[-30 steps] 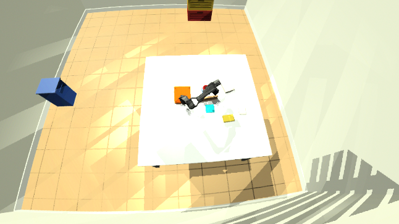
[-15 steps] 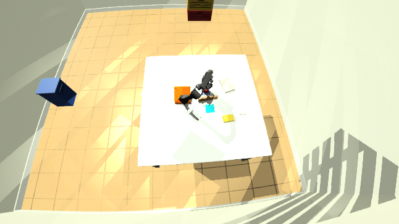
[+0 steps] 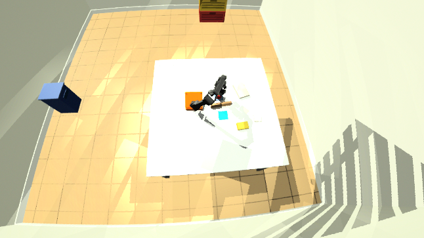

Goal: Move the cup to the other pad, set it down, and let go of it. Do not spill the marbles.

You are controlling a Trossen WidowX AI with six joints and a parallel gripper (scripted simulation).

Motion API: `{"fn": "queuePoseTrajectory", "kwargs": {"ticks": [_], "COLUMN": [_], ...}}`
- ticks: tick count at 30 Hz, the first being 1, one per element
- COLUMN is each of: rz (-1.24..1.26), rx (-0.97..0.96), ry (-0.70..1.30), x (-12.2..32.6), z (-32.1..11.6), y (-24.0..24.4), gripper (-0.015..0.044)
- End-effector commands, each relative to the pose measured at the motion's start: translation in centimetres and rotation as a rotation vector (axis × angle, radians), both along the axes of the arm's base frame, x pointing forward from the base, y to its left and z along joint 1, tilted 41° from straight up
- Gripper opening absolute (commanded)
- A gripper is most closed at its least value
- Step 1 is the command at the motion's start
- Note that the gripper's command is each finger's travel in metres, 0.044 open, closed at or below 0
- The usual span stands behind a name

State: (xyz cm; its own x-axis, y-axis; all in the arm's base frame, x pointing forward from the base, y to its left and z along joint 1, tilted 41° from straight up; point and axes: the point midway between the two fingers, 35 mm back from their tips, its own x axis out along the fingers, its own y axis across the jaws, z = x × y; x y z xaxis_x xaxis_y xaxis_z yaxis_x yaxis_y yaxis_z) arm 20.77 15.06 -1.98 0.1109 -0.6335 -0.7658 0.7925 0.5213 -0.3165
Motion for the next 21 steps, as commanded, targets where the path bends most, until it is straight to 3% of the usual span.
{"fn": "queuePoseTrajectory", "kwargs": {"ticks": [1, 21], "rz": [0.002, 0.001], "rx": [-0.009, -0.011], "ry": [0.006, 0.005], "x": [0.0, 0.3], "z": [-0.7, -3.0], "y": [-0.7, -2.9], "gripper": [0.0148, 0.0148]}}
